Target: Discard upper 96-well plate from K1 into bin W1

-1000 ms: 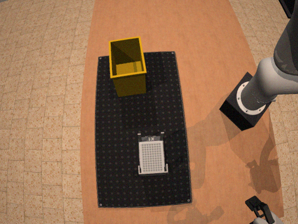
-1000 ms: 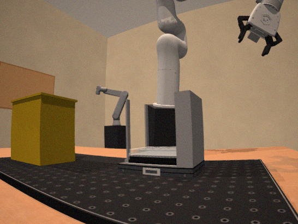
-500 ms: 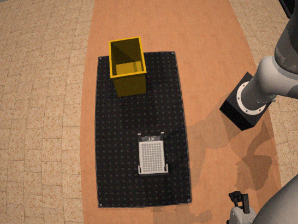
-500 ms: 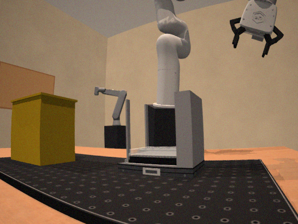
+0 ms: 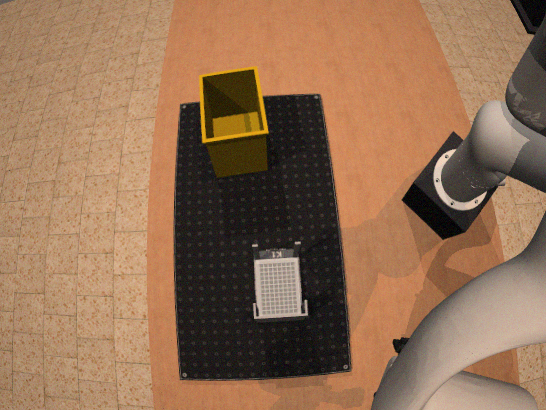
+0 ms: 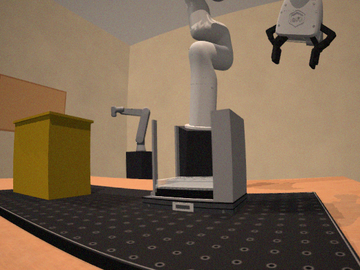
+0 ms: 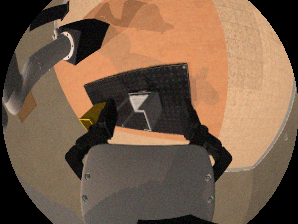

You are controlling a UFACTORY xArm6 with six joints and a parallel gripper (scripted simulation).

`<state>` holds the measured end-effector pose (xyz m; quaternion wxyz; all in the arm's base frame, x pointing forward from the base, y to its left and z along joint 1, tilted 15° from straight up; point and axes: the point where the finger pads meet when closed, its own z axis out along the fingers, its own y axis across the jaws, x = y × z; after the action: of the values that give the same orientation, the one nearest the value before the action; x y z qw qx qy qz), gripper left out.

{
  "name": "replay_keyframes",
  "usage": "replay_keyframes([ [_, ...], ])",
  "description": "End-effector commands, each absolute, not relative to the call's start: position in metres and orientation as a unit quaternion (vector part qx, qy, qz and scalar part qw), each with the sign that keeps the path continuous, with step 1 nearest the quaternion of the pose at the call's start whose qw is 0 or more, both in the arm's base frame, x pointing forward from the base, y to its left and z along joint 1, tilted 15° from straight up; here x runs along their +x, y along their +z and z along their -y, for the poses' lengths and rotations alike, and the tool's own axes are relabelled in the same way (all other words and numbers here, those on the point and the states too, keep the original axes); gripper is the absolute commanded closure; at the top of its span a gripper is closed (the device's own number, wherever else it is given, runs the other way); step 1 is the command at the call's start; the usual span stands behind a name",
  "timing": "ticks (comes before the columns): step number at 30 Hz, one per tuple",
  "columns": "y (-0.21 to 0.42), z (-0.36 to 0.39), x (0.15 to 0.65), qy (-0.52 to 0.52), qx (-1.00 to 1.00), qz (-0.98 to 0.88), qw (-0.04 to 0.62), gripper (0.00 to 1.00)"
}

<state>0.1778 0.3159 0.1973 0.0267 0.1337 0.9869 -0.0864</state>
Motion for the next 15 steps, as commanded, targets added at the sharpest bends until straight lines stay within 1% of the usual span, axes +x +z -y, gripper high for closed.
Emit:
replay_keyframes([
  [1,0.193,-0.309,0.196,-0.061,0.191,-0.98,0.018,0.0],
  [3,0.193,-0.309,0.196,-0.061,0.191,-0.98,0.018,0.0],
  [15,0.182,-0.282,0.241,-0.01,0.325,-0.946,0.003,0.0],
])
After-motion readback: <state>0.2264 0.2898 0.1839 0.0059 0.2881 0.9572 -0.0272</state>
